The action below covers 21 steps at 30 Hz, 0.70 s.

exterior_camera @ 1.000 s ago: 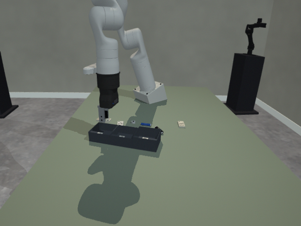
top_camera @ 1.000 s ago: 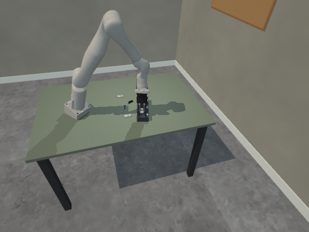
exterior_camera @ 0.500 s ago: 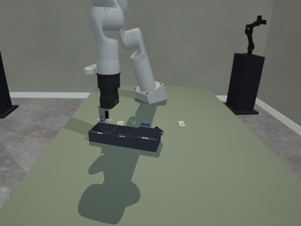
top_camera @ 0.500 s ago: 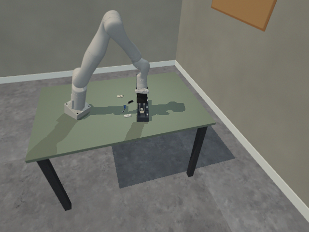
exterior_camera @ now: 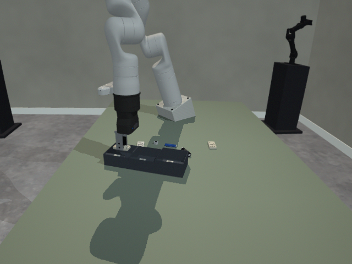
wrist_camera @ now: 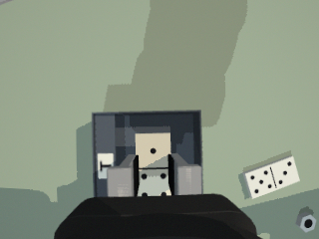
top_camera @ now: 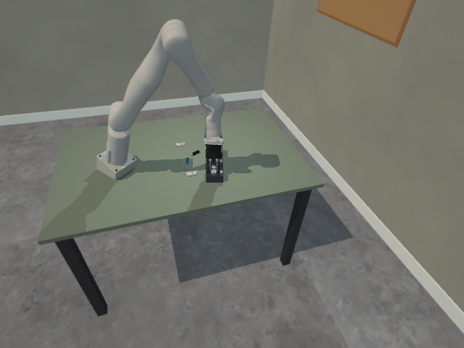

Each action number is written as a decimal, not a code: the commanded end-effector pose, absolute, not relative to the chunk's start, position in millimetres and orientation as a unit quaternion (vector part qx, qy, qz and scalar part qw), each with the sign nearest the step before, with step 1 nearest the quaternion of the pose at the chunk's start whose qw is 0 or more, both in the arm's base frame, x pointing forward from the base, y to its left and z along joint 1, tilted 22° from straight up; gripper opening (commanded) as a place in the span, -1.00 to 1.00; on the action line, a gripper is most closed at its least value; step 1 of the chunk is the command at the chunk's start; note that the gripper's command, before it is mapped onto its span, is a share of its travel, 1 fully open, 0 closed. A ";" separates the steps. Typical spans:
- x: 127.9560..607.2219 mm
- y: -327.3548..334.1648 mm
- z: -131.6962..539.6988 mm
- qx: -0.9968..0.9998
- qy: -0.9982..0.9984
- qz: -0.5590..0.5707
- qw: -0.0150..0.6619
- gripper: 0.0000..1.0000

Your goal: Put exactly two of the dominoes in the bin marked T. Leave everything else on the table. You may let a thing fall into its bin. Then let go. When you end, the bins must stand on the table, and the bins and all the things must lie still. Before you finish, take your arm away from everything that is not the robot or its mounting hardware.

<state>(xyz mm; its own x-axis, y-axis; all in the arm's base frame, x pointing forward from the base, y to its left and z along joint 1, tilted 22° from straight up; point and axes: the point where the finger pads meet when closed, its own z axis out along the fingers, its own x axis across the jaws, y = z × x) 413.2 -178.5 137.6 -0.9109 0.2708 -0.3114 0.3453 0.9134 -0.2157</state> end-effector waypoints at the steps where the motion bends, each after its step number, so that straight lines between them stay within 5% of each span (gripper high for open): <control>1: 412.7 -179.5 129.3 0.158 0.969 -0.134 0.134 -0.02; 21: 415.6 -185.1 110.9 0.158 0.969 -0.134 0.134 -0.02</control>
<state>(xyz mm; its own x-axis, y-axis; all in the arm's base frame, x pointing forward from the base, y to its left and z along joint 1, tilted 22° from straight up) 415.3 -185.4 110.8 -0.9138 0.2717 -0.3019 0.3437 0.9134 -0.2182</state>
